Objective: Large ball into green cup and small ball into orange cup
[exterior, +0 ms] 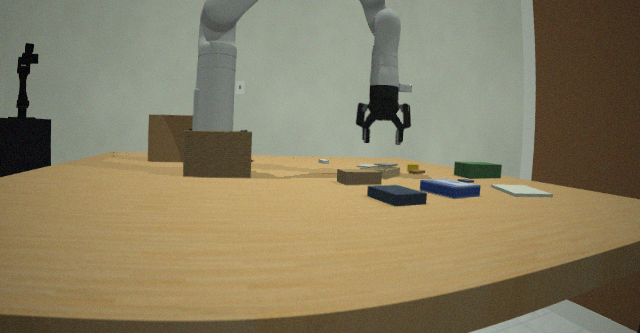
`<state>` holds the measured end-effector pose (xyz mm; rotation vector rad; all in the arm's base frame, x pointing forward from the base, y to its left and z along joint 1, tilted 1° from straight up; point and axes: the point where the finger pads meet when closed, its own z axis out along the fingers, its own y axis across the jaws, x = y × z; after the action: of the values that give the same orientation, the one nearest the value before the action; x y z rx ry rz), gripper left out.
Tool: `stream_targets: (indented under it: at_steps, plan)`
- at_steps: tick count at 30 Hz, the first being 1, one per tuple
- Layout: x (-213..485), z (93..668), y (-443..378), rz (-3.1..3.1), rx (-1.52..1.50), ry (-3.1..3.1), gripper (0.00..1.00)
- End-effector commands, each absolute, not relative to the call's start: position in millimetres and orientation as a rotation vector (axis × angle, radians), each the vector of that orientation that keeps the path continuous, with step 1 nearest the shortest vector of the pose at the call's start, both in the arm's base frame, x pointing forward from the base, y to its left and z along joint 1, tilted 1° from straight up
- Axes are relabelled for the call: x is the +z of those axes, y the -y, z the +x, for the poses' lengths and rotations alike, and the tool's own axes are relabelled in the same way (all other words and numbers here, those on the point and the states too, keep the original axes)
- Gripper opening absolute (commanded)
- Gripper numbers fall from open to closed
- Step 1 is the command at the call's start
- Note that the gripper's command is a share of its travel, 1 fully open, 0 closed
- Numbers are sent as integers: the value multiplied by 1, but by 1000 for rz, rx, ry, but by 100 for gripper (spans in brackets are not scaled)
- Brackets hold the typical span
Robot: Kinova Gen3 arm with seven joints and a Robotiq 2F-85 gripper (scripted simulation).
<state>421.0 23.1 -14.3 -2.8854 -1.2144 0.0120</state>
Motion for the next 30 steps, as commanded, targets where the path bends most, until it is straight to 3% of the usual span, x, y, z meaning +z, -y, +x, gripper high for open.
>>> stream_targets:
  at_steps: [1,30]
  plan:
    - [-14,422,-23,-2886,9,1214,95]
    - [-42,421,-23,-2886,9,1214,95]
